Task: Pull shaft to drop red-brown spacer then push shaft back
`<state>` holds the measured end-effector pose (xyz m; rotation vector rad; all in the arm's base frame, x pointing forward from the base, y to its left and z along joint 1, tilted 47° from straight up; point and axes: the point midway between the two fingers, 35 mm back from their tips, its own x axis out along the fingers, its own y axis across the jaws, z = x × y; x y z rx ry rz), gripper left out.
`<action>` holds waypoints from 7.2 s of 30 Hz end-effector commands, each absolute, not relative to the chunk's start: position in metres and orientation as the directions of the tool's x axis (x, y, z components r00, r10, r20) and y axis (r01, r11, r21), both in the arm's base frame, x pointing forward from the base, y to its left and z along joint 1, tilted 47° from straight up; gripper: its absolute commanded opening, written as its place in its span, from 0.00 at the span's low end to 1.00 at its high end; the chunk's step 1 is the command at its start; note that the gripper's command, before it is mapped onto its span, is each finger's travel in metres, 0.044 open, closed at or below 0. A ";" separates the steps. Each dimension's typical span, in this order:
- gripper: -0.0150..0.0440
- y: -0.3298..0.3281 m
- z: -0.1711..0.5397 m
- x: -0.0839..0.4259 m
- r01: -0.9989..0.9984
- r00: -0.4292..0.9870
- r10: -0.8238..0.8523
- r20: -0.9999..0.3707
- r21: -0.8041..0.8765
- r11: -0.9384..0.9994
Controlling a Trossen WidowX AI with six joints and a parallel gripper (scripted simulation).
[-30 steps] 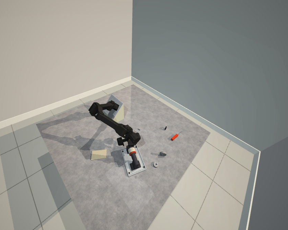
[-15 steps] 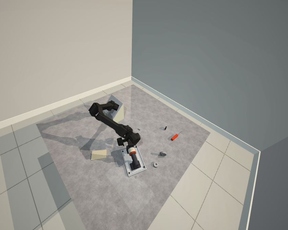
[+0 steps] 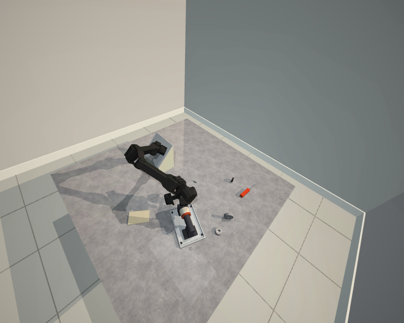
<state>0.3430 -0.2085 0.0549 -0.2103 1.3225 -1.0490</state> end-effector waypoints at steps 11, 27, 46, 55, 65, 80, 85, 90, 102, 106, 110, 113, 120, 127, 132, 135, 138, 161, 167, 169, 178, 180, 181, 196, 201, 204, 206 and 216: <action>1.00 -0.212 0.051 0.343 0.500 -0.112 -0.719 -0.686 -0.664 0.556; 1.00 -0.222 0.042 0.341 0.500 -0.112 -0.719 -0.686 -0.665 0.555; 0.96 -0.222 0.042 0.341 0.502 -0.113 -0.721 -0.684 -0.666 0.552; 0.56 -0.222 0.042 0.341 0.502 -0.113 -0.721 -0.684 -0.666 0.552; 0.25 -0.222 0.042 0.341 0.502 -0.113 -0.721 -0.684 -0.666 0.552; 0.25 -0.218 0.040 0.334 0.499 -0.113 -0.719 -0.686 -0.665 0.556; 0.25 -0.217 0.039 0.331 0.499 -0.113 -0.719 -0.686 -0.665 0.556; 0.25 -0.215 0.038 0.328 0.499 -0.113 -0.719 -0.686 -0.665 0.556; 0.25 -0.214 0.037 0.326 0.499 -0.113 -0.719 -0.686 -0.665 0.556; 0.25 -0.214 0.037 0.326 0.499 -0.113 -0.719 -0.686 -0.665 0.556; 0.25 -0.214 0.037 0.326 0.499 -0.113 -0.719 -0.686 -0.665 0.556; 0.25 -0.214 0.037 0.325 0.499 -0.113 -0.719 -0.686 -0.665 0.556; 0.25 -0.214 0.036 0.325 0.499 -0.113 -0.719 -0.686 -0.665 0.556; 0.25 -0.213 0.036 0.324 0.499 -0.113 -0.719 -0.686 -0.665 0.556; 0.25 -0.213 0.036 0.324 0.499 -0.113 -0.719 -0.686 -0.665 0.556; 0.25 -0.213 0.036 0.323 0.499 -0.113 -0.719 -0.686 -0.665 0.556; 0.25 -0.213 0.036 0.323 0.499 -0.113 -0.719 -0.686 -0.665 0.556; 0.25 -0.212 0.035 0.321 0.499 -0.113 -0.719 -0.686 -0.665 0.556; 0.25 -0.211 0.035 0.320 0.499 -0.113 -0.719 -0.686 -0.665 0.556; 0.25 -0.211 0.035 0.320 0.499 -0.113 -0.719 -0.686 -0.665 0.556; 0.25 -0.211 0.034 0.319 0.499 -0.113 -0.719 -0.686 -0.665 0.556; 0.25 -0.211 0.034 0.319 0.499 -0.113 -0.719 -0.686 -0.665 0.556; 0.25 -0.211 0.034 0.319 0.499 -0.113 -0.719 -0.686 -0.665 0.556; 0.25 -0.210 0.034 0.317 0.499 -0.113 -0.719 -0.686 -0.665 0.556; 0.25 -0.210 0.034 0.317 0.499 -0.113 -0.719 -0.686 -0.665 0.556; 0.25 -0.210 0.033 0.317 0.499 -0.113 -0.719 -0.686 -0.665 0.556; 0.25 -0.210 0.033 0.316 0.498 -0.113 -0.719 -0.686 -0.665 0.556; 0.25 -0.209 0.033 0.315 0.498 -0.113 -0.719 -0.686 -0.665 0.556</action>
